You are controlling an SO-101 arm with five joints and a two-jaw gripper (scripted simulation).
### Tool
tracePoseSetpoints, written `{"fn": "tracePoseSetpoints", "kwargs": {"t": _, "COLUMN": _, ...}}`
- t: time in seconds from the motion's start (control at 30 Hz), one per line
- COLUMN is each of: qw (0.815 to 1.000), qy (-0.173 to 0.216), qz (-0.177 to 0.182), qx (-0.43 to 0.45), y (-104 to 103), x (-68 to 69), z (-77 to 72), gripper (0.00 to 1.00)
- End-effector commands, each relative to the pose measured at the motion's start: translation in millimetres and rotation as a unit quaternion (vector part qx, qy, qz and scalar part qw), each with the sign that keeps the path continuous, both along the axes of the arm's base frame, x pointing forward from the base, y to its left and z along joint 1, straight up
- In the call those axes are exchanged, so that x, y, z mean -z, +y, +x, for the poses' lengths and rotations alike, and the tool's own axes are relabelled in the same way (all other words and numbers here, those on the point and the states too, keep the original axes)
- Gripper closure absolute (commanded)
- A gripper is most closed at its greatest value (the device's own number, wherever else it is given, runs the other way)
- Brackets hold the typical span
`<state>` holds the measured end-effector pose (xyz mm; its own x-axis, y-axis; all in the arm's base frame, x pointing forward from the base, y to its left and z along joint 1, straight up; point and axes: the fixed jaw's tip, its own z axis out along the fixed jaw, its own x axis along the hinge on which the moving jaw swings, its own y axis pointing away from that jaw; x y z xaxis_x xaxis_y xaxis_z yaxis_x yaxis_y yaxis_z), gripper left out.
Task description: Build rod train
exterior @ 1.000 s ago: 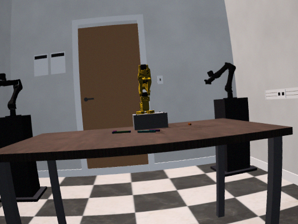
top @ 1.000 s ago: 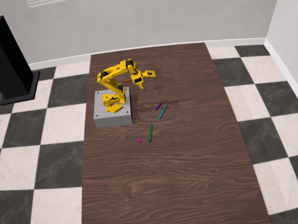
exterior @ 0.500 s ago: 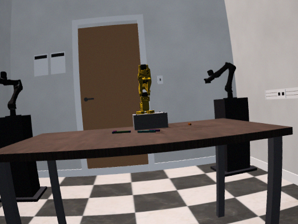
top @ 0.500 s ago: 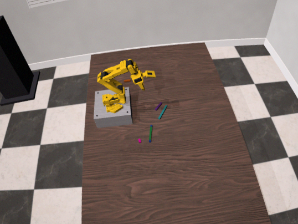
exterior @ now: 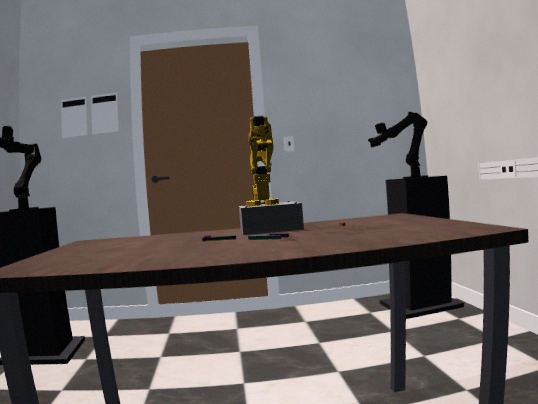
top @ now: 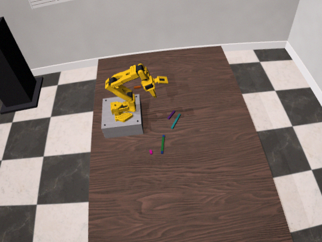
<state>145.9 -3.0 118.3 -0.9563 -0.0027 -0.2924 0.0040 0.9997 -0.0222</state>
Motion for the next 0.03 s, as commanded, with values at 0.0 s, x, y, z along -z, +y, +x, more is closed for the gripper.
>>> {"fn": "tracePoseSetpoints", "kwargs": {"t": 0.0, "qw": 1.000, "qy": -0.007, "qz": 0.001, "qx": -0.001, "y": 1.5, "x": -3.3, "z": -0.6, "gripper": 0.83}}
